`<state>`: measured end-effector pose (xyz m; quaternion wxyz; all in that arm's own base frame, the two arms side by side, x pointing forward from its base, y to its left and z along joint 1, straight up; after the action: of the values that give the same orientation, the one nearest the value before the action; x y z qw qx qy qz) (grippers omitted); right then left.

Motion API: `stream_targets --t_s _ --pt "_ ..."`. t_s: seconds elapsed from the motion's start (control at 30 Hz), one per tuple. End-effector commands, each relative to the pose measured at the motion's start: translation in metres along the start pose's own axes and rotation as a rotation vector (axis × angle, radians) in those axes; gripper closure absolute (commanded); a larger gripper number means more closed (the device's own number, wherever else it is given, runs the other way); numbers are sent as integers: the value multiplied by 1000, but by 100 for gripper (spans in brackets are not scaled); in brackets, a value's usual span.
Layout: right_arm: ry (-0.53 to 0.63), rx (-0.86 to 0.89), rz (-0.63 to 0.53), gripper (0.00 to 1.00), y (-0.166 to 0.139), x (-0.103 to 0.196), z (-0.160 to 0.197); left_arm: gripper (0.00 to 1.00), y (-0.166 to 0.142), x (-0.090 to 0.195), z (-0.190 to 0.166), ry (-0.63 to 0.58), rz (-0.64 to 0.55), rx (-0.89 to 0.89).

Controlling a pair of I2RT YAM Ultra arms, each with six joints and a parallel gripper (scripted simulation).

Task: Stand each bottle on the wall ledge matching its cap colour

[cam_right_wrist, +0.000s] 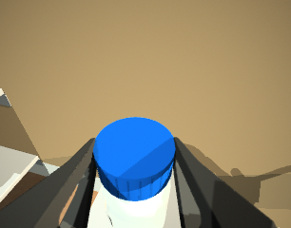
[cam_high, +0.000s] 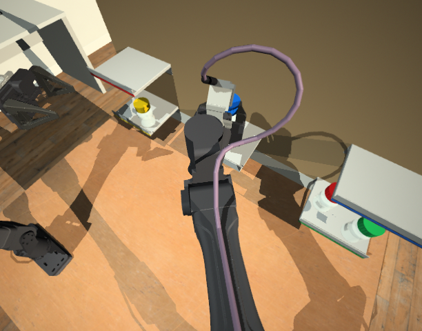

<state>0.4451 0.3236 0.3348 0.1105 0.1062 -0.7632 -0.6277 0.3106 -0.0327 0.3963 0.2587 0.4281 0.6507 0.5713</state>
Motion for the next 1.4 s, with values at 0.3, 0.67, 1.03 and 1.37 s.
stream_targets --t_s 0.3,0.67,1.03,1.37 --pt "28 -60 -144 51 62 26 0 13 7 3 -5 -19 -9 -11" --pt "21 -72 -153 51 61 64 -2 13 7 3 -5 -19 -9 -11" --pt "30 -83 -159 51 58 113 -3 13 7 3 -5 -19 -9 -11" --pt "13 -48 -92 51 36 127 -3 13 7 3 -5 -19 -9 -11"
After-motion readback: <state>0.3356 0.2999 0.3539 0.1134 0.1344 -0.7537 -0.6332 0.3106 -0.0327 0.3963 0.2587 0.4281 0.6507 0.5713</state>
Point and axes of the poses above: on each arm, the point where the finger pads meet when closed, its own x axis back along the fingers, its own z axis across the jaws, y = z × x, the point moved 4 cm from there along x, back along the fingers, and after that the axes turned 10 degrees about x, right-handed, at the moved point
